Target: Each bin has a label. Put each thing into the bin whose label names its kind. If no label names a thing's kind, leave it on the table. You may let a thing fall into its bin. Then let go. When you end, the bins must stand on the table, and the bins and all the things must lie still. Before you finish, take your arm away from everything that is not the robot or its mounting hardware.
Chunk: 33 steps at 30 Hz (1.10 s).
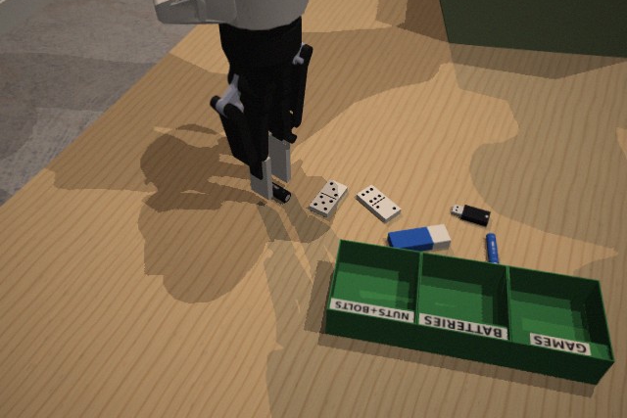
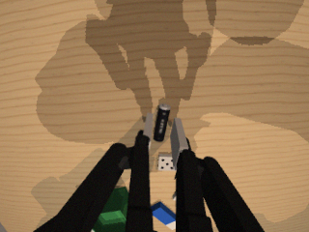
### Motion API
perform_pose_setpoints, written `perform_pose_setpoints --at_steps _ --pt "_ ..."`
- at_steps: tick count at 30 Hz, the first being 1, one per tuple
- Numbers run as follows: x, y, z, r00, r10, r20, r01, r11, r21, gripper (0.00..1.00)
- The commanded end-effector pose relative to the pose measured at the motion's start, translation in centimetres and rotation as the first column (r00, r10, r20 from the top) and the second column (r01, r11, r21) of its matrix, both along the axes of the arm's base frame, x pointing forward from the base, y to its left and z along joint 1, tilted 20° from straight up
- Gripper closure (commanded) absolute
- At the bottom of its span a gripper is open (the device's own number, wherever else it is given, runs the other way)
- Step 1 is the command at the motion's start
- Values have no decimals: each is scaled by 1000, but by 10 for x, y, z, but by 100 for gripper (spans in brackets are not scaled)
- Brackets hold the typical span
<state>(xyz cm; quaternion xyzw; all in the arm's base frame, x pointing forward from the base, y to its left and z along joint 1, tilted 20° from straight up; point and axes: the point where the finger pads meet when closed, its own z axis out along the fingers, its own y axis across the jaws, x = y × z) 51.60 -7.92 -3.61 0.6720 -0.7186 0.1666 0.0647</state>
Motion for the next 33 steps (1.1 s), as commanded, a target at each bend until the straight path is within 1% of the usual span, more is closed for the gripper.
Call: perform_pose_setpoints --at_steps 1,8,29,30,33 --pt "6 2 -2 1000 11 9 -11 1000 6 83" --pt "5 -2 -11 1000 11 9 -11 1000 6 83" --pt "2 -4 -11 1000 11 9 -11 1000 6 83" --pt "2 -4 -11 1000 11 9 -11 1000 6 95" --pt "2 -4 -11 1000 11 9 -11 1000 6 95"
